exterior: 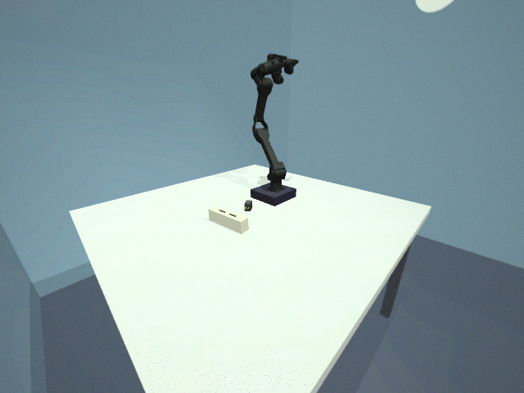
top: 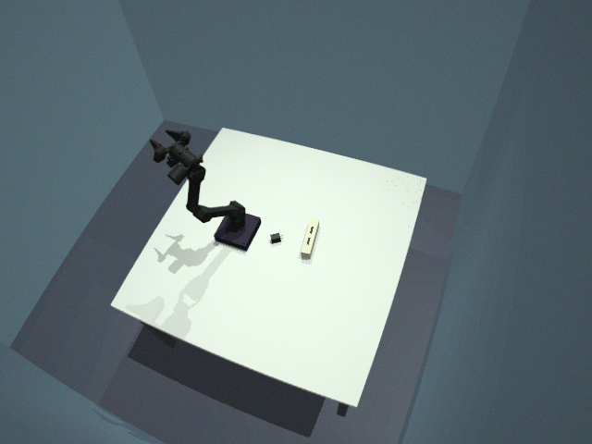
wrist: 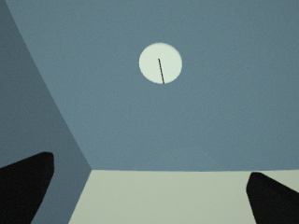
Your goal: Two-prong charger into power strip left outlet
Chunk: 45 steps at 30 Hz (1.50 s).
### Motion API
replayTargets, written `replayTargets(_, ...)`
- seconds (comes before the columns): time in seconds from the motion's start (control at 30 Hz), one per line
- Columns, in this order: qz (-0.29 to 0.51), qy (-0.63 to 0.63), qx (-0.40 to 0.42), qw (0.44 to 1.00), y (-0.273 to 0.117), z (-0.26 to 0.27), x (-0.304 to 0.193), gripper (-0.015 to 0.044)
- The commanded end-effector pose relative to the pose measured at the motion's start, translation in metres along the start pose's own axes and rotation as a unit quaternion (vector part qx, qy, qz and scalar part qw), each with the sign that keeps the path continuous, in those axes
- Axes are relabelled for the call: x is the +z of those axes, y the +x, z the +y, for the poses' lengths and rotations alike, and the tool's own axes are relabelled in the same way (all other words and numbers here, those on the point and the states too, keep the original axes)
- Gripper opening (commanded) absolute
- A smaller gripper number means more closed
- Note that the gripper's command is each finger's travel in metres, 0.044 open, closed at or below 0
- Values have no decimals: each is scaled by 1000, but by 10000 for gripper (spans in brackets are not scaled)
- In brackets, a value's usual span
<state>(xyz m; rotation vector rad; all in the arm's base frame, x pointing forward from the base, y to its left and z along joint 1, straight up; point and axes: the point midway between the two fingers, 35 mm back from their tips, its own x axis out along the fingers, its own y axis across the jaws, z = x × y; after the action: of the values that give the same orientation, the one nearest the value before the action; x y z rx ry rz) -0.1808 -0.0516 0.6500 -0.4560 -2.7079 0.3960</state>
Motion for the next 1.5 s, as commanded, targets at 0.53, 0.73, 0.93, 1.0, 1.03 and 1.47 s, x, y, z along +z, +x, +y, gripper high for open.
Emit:
replayTargets(0.53,255,278,118,919,-39,186,-92,440)
replayTargets(0.73,341,344,156,861,-76,247,-106,440)
replayTargets(0.93,428,398,190,789,-124,302,-111,440)
replayTargets(1.0,457,414,200,761,-142,319,-111,440)
replayTargets(1.03,471,421,205,747,-151,328,-110,440)
replayTargets(1.47,645,484,254,534,-284,410,-73,440)
